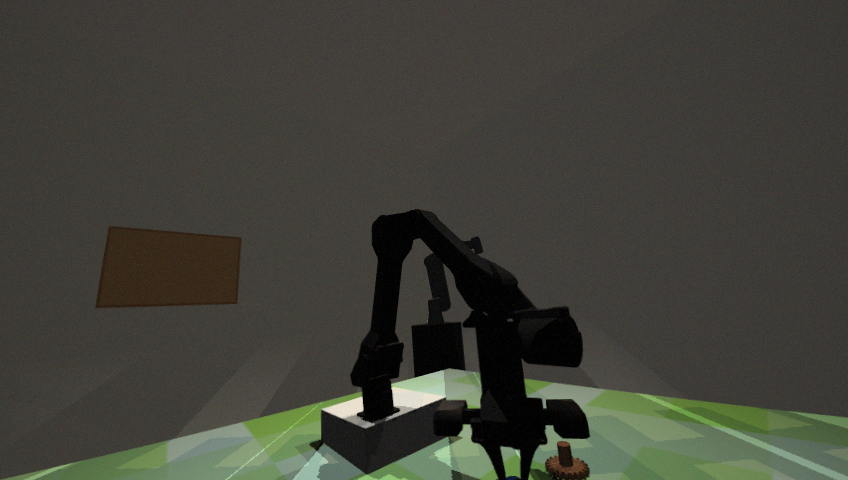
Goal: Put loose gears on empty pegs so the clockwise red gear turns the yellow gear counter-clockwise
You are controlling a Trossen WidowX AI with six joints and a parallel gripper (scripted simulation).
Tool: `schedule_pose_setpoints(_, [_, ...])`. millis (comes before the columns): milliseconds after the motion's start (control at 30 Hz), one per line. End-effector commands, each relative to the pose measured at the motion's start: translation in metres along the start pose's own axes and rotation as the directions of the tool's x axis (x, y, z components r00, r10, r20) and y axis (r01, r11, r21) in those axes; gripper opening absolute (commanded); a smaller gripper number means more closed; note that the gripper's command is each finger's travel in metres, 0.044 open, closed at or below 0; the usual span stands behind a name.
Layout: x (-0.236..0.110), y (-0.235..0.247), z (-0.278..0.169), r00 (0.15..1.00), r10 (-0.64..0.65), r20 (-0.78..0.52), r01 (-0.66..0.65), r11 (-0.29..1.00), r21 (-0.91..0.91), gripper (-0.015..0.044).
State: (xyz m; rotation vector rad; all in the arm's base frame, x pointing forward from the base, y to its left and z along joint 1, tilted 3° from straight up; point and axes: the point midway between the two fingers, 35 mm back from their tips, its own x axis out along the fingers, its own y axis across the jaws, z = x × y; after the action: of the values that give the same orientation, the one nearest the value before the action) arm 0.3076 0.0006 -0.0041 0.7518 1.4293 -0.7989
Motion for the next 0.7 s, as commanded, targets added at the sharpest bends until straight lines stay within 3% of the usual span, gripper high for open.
schedule_pose_setpoints(0, [0.0015,0.0007,-0.0003,1.0,0.001,0.002,-0.001,0.998,0.056,0.0])
schedule_pose_setpoints(367, [0.0037,-0.0006,-0.0002,1.0,0.001,0.002,-0.001,0.97,0.242,0.0])
schedule_pose_setpoints(533, [0.0018,-0.0003,-0.0001,1.0,0.001,0.002,-0.001,0.981,0.194,0.0131])
schedule_pose_setpoints(667, [-0.0024,0.0002,0.0002,1.0,0.001,0.002,-0.001,0.99,0.138,0.014])
